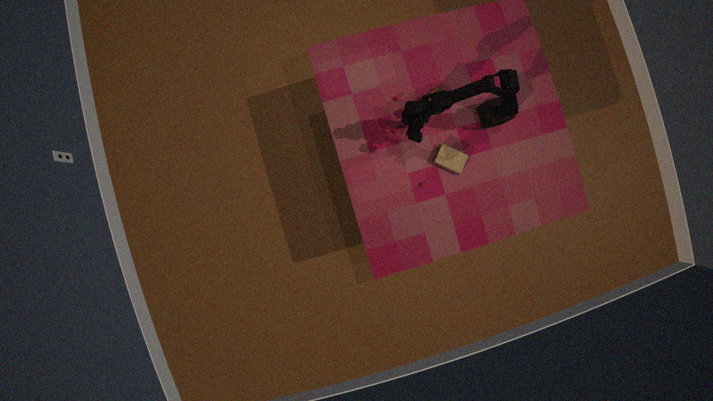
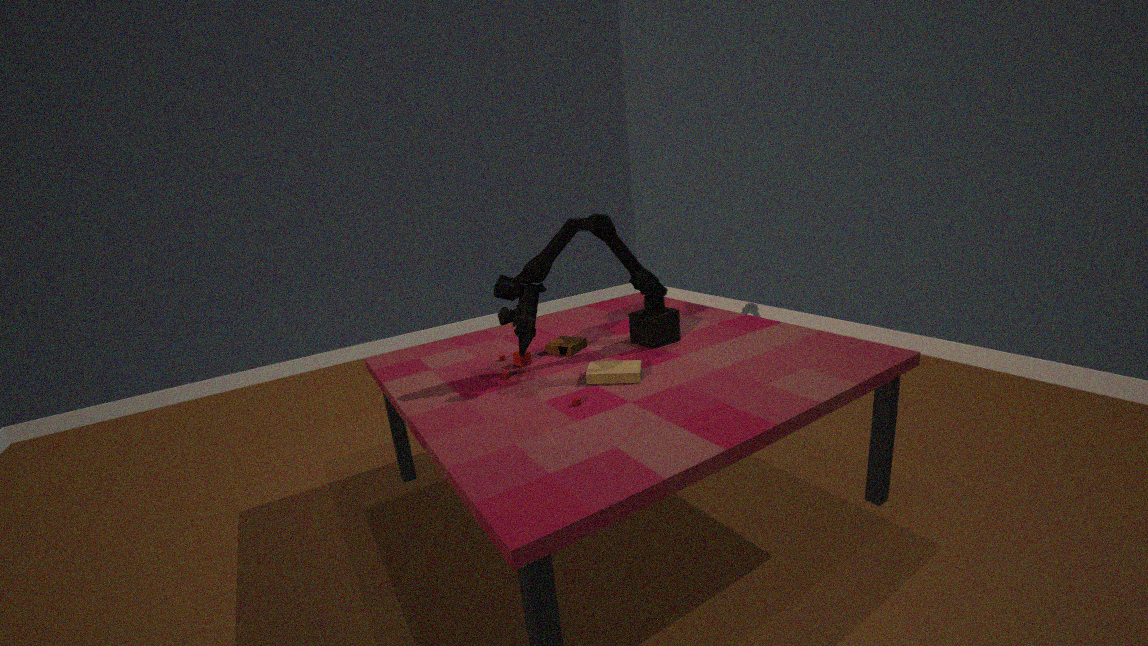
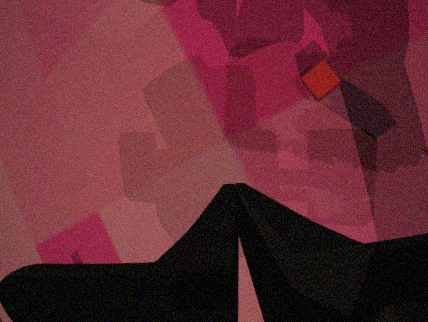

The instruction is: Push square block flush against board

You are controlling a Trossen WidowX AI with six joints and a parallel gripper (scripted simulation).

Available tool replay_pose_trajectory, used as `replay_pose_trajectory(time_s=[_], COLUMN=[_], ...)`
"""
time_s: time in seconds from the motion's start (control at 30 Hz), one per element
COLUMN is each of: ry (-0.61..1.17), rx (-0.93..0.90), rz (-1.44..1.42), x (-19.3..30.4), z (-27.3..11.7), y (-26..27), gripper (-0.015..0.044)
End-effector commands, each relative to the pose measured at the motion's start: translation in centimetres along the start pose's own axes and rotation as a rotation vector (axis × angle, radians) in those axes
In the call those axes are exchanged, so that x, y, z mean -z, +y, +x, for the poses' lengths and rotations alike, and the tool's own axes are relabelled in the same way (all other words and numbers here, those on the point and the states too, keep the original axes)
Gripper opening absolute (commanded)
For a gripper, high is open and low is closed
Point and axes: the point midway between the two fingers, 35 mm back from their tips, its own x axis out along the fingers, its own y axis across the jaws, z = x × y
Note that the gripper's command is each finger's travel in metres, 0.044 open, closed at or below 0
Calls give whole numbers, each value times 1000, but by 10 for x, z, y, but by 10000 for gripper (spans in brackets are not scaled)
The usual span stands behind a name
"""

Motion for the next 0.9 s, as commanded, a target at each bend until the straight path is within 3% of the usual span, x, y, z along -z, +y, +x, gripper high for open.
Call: replay_pose_trajectory(time_s=[0.0, 0.63, 0.87], ry=[-5, 79, 89], rx=[79, 482, 509], rz=[89, 559, 592], x=[-6, 28, 35], z=[-15, -95, -92], y=[-35, -214, -230], gripper=[0, 0, 0])
